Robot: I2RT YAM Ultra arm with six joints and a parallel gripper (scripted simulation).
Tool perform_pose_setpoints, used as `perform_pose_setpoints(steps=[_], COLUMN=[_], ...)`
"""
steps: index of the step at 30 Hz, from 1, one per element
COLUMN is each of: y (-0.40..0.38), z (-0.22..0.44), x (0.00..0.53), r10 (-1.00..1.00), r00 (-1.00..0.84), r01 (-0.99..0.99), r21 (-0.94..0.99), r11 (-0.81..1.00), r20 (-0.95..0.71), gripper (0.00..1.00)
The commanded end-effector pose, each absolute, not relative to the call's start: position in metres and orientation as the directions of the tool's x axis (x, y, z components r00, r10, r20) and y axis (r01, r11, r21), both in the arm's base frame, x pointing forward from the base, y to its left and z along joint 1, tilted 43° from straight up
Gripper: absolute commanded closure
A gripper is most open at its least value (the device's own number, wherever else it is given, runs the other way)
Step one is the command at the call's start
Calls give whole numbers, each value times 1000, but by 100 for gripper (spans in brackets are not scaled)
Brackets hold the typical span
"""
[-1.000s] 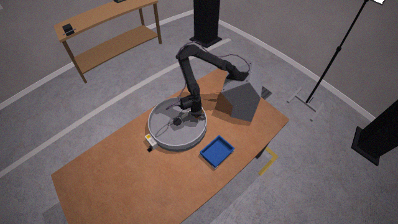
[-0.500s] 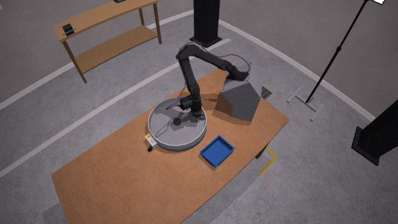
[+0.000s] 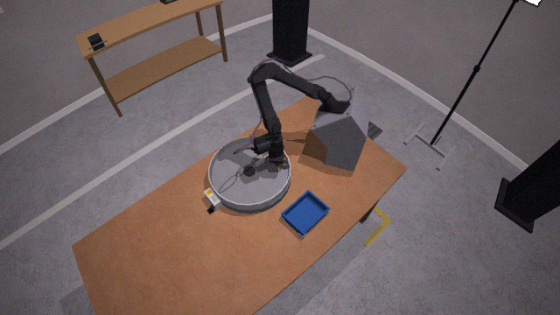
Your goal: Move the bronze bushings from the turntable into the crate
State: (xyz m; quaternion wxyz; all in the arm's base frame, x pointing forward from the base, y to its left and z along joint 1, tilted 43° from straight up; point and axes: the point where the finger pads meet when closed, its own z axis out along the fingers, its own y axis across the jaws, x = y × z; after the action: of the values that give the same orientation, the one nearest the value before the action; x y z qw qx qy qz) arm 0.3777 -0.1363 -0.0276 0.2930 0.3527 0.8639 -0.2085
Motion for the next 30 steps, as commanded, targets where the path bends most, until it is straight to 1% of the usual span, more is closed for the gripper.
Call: perform_pose_setpoints(steps=[1,24,30], y=[-138,-138,-131], z=[-19,-19,-18], x=[384,384,375], r10=[472,472,476], r00=[-569,-569,-577], r01=[732,732,731], r21=[-155,-155,-159], r11=[663,663,664], r20=[-673,-673,-663], gripper=[100,100,100])
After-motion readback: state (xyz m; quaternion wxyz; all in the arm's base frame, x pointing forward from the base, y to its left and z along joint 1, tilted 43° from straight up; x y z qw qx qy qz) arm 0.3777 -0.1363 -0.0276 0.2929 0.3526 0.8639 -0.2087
